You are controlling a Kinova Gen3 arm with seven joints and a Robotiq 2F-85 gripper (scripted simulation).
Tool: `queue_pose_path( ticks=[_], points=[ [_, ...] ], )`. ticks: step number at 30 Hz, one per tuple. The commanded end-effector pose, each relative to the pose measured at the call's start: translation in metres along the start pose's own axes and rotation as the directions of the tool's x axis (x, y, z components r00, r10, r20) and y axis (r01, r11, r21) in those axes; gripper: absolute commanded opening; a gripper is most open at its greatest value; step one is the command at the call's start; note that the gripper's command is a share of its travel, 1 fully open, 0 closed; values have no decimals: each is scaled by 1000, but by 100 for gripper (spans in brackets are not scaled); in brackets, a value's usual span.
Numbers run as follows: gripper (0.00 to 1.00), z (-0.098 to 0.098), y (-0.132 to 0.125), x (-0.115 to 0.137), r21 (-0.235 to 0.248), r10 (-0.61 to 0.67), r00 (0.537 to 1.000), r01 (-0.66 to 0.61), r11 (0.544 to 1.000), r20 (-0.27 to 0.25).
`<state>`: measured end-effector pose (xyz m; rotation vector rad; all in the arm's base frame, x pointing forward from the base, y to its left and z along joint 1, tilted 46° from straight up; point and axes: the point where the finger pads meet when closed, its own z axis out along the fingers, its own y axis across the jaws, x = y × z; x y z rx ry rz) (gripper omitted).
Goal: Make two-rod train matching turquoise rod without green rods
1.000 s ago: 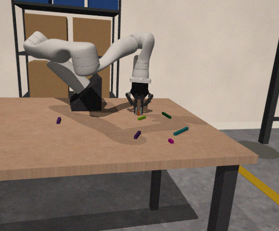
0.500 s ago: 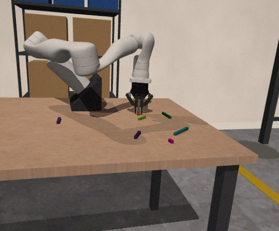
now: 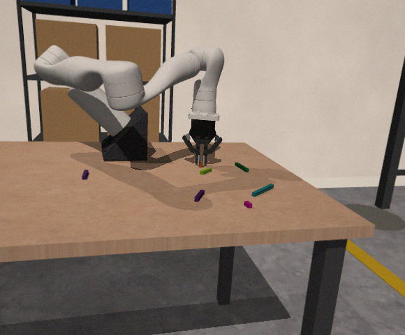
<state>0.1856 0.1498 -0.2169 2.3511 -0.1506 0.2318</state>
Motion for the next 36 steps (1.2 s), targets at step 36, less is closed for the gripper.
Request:
queue_pose_path(
  ticks=[36],
  points=[
    [5, -101, 0, 0, 1, 0, 1000, 0, 1000, -1]
  ],
)
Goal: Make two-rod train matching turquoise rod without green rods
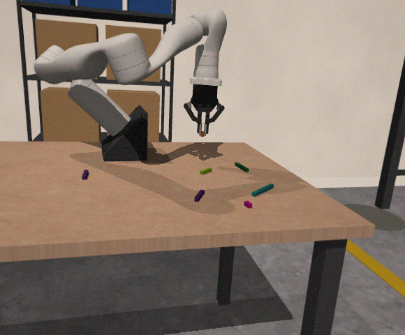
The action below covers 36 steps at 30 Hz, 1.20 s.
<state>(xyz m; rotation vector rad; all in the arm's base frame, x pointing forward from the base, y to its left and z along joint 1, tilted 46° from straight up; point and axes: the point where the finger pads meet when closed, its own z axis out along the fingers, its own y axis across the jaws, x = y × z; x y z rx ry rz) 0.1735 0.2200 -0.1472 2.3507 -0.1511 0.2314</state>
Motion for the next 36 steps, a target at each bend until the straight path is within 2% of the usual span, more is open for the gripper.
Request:
queue_pose_path(
  ticks=[1, 25, 36],
  points=[
    [5, -1, 0, 0, 2, 0, 1000, 0, 1000, -1],
    [5, 0, -7, 6, 24, -8, 1000, 8, 1000, -28],
    [5, 2, -22, 19, 69, -24, 996, 30, 997, -88]
  ],
)
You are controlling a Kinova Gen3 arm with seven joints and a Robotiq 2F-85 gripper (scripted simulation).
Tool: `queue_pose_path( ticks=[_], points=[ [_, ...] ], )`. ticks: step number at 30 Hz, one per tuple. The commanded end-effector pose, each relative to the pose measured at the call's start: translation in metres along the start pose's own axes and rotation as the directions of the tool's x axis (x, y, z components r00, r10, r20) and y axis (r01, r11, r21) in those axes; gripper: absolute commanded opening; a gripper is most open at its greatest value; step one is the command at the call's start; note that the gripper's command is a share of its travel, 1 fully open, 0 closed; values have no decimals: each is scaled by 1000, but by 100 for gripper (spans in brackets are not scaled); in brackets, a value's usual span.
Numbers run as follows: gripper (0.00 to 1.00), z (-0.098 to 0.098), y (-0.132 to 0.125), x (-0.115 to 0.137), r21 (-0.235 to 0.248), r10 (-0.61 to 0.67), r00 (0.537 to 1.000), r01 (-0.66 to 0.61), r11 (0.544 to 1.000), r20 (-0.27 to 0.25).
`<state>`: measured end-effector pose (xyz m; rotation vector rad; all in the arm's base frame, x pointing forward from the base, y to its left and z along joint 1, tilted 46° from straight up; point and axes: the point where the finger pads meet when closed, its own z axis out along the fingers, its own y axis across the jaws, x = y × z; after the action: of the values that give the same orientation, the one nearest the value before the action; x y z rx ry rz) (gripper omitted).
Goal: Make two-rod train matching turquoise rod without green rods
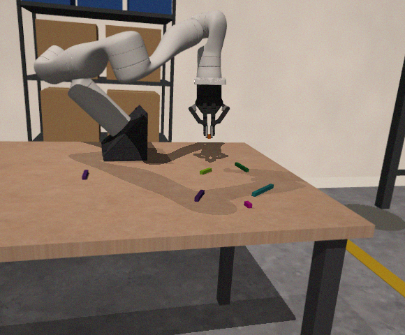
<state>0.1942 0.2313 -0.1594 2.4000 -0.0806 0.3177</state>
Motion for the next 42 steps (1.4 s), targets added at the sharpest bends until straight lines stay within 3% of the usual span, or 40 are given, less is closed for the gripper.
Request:
queue_pose_path(
  ticks=[1, 9, 21, 24, 31, 38, 40, 42],
  points=[
    [5, 0, -4, 4, 14, -6, 1000, 6, 1000, -19],
    [5, 1, -17, 16, 53, -24, 997, 28, 998, -74],
    [5, -2, -53, 53, 150, -72, 968, 111, 982, -241],
    [5, -3, -57, 57, 158, -77, 963, 121, 980, -258],
    [5, -14, -84, 85, 210, -111, 911, 208, 955, -397],
    [5, -36, -114, 117, 238, -144, 818, 323, 916, -558],
    [5, -36, -114, 117, 238, -144, 818, 323, 916, -558],
    [5, -45, -123, 125, 239, -152, 781, 360, 902, -606]
  ],
)
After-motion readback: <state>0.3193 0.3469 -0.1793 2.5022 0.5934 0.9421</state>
